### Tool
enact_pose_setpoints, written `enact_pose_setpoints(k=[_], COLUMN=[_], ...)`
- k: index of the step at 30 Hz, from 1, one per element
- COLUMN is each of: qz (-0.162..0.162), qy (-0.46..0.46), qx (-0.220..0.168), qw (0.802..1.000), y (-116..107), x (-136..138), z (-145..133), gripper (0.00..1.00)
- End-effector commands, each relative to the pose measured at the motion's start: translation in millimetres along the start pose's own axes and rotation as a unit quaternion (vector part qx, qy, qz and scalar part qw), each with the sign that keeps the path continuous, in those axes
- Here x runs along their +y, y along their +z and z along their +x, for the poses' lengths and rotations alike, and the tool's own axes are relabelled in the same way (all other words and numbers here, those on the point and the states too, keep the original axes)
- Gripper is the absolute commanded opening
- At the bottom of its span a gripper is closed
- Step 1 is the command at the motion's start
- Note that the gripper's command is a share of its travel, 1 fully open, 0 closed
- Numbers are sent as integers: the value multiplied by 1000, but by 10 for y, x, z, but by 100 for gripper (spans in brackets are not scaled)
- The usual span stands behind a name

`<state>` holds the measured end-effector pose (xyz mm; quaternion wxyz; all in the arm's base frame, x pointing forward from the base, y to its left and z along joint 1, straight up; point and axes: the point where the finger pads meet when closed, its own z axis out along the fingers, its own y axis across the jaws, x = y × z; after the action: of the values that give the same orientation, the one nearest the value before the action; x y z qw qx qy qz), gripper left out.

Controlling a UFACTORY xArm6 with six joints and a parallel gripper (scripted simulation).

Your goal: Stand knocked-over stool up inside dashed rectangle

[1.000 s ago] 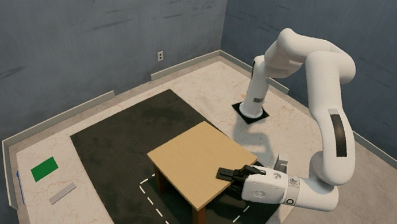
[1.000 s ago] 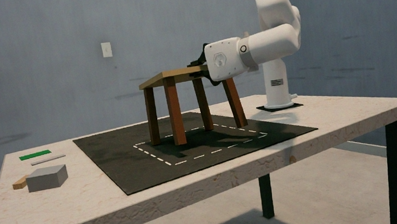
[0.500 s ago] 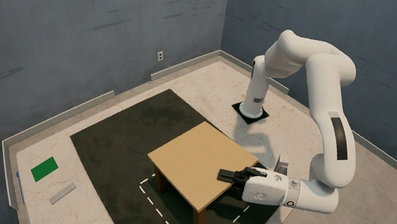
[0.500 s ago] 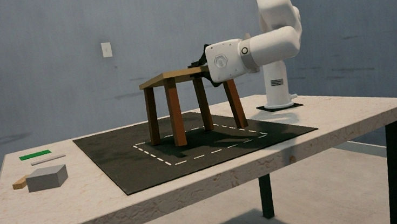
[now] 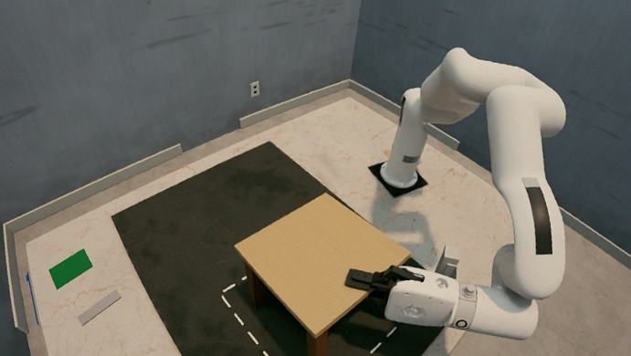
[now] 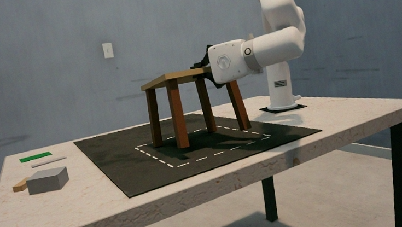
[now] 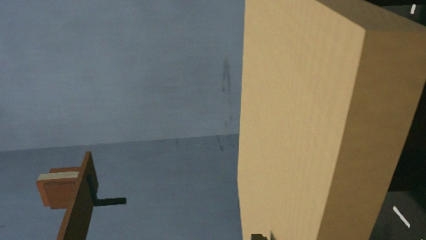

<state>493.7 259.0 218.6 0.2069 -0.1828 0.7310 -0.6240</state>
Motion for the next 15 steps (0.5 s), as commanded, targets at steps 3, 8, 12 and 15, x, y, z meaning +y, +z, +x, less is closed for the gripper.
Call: enact_pose_setpoints(k=[3, 8, 12, 15], qz=[0, 2, 5, 7], qy=[2, 1, -1, -2], qx=[0, 0, 0, 0], qw=[1000, 1000, 1000, 1000], y=[-8, -15, -25, -35], x=[-19, -9, 4, 17], z=[-10, -14, -20, -26], gripper=[21, 21, 21, 21])
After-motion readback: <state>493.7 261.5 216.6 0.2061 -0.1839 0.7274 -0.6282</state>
